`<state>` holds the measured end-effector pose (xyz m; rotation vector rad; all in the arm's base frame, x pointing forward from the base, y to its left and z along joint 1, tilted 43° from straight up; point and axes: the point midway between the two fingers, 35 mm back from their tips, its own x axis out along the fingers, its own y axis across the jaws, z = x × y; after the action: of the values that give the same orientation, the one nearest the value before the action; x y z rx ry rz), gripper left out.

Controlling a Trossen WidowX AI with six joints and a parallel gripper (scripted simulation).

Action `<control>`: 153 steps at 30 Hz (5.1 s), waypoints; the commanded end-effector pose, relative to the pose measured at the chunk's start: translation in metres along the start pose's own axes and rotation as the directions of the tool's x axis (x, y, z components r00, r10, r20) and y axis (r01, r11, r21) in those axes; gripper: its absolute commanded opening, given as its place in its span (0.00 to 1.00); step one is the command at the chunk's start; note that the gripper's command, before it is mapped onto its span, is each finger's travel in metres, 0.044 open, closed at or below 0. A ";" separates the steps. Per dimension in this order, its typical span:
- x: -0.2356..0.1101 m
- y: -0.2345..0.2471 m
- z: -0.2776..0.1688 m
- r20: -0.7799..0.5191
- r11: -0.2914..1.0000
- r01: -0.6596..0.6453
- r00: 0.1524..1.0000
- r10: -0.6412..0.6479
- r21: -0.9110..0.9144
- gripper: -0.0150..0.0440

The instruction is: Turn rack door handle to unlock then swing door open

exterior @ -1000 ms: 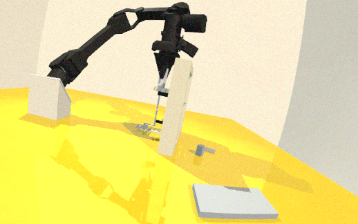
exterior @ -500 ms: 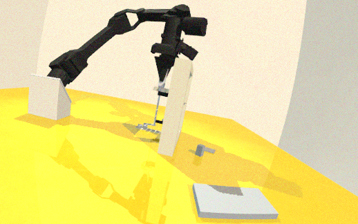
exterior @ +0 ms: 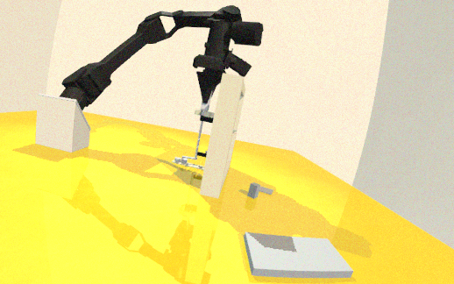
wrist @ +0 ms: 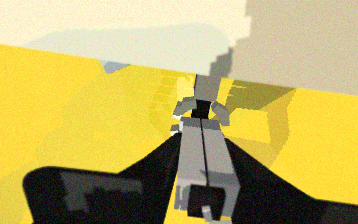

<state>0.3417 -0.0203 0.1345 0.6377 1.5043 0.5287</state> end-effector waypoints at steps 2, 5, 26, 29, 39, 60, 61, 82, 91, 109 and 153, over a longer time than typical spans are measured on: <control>0.001 0.000 0.000 -0.002 0.985 -0.002 1.000 0.002 -0.174 0.30; 0.001 0.000 0.000 -0.002 0.948 -0.002 1.000 0.002 -0.317 0.30; 0.001 0.000 0.000 -0.002 0.212 -0.002 1.000 0.002 -0.977 0.30; 0.001 0.000 0.000 -0.002 0.066 -0.002 1.000 0.002 -0.998 0.30; 0.001 0.000 0.000 -0.002 -0.298 -0.002 1.000 0.002 -0.954 0.30; 0.001 0.000 0.000 -0.002 -0.298 -0.002 1.000 0.002 -0.954 0.74; 0.001 0.000 0.000 -0.002 -0.298 -0.002 1.000 0.002 -0.954 0.76; 0.001 0.000 0.000 -0.002 0.615 -0.003 1.000 0.002 -0.789 0.76; 0.001 0.000 0.000 -0.002 0.895 -0.002 1.000 0.002 -0.446 0.76; 0.001 0.000 0.000 -0.002 0.909 -0.001 1.000 0.001 0.416 0.76; 0.001 0.000 0.000 -0.002 -0.219 0.002 1.000 0.002 0.976 0.67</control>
<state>0.3413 -0.0193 0.1358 1.9282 1.6806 -1.0350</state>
